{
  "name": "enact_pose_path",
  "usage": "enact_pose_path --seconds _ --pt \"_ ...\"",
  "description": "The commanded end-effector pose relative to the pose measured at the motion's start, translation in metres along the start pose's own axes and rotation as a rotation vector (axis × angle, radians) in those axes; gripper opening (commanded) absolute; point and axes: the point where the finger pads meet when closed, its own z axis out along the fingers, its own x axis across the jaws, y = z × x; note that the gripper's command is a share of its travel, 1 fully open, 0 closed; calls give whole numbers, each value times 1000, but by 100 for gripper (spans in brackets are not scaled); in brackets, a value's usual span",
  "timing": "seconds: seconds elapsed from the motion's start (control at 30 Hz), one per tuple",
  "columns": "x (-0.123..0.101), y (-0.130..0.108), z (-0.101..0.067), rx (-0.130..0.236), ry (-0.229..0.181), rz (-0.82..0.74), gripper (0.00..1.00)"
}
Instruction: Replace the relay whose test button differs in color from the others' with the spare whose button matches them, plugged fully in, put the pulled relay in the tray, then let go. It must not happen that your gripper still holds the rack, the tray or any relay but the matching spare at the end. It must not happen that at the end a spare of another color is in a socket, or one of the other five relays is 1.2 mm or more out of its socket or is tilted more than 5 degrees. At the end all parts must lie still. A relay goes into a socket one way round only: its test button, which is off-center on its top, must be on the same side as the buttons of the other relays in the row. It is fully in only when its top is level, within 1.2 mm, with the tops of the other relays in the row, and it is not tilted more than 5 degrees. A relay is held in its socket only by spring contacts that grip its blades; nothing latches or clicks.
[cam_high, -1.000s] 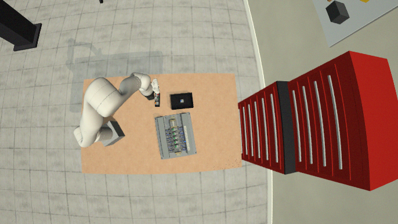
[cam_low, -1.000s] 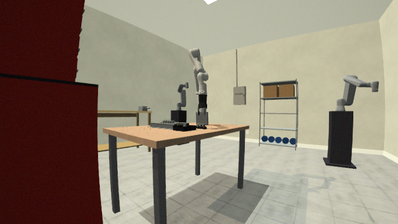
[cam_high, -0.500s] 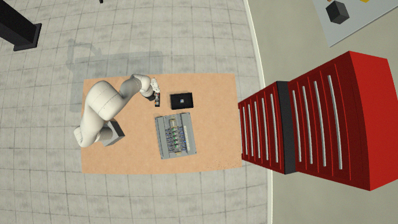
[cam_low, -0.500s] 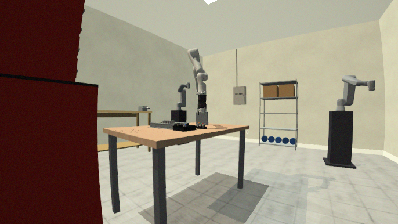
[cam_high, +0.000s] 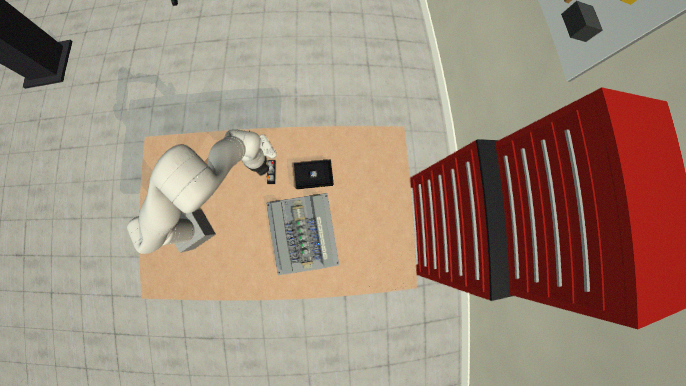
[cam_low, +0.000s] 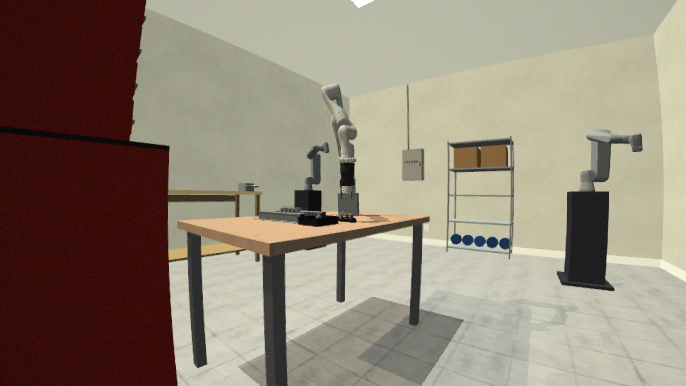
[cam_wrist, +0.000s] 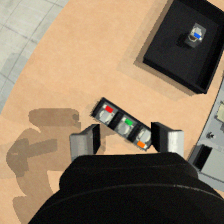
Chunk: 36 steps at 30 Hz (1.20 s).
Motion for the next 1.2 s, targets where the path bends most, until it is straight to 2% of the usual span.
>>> enact_pose_path --seconds 0.0,0.37,0.47,0.93,1.17 --pt "1 1 0 -3 2 -38 100" --pt "3 4 2 -16 4 -164 100" --pt "1 4 1 -12 3 -163 100" --pt "0 -1 0 -14 2 -378 100" --pt "-1 -1 0 -11 1 -436 100"
